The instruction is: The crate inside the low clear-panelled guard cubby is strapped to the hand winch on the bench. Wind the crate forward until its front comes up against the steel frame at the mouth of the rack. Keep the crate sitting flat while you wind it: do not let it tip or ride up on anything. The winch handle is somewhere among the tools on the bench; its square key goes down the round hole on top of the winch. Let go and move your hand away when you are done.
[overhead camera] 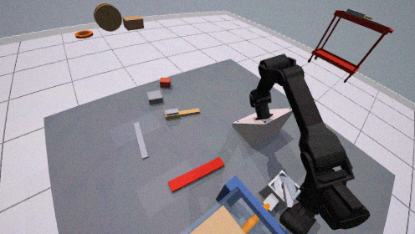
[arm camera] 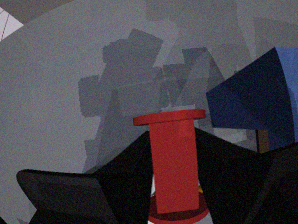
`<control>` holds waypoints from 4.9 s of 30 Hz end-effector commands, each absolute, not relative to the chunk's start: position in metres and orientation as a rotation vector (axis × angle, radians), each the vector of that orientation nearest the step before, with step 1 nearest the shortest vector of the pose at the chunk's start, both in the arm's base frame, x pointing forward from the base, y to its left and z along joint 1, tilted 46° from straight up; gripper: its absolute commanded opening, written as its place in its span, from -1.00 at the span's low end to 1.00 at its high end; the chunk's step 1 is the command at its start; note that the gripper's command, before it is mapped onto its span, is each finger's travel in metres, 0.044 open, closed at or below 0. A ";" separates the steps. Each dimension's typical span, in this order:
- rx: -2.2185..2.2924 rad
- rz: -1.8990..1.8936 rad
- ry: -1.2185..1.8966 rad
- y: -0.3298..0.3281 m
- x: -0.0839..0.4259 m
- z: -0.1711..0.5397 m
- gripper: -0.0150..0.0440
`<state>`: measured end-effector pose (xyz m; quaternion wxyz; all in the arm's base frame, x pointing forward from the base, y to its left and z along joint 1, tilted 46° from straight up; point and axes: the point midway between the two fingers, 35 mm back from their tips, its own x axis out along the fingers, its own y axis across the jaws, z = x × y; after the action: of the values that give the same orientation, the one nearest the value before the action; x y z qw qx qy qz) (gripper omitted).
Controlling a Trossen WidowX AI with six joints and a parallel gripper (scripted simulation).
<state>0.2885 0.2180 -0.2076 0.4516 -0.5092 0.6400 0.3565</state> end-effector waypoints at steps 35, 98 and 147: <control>-1.242 0.946 1.584 0.250 0.231 -0.221 -0.49; -1.239 0.952 1.588 0.251 0.163 -0.206 -0.49; -1.240 0.953 1.593 0.227 0.124 -0.176 -0.49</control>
<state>0.1317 0.2362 -0.1798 0.4492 -0.4960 0.6338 0.3879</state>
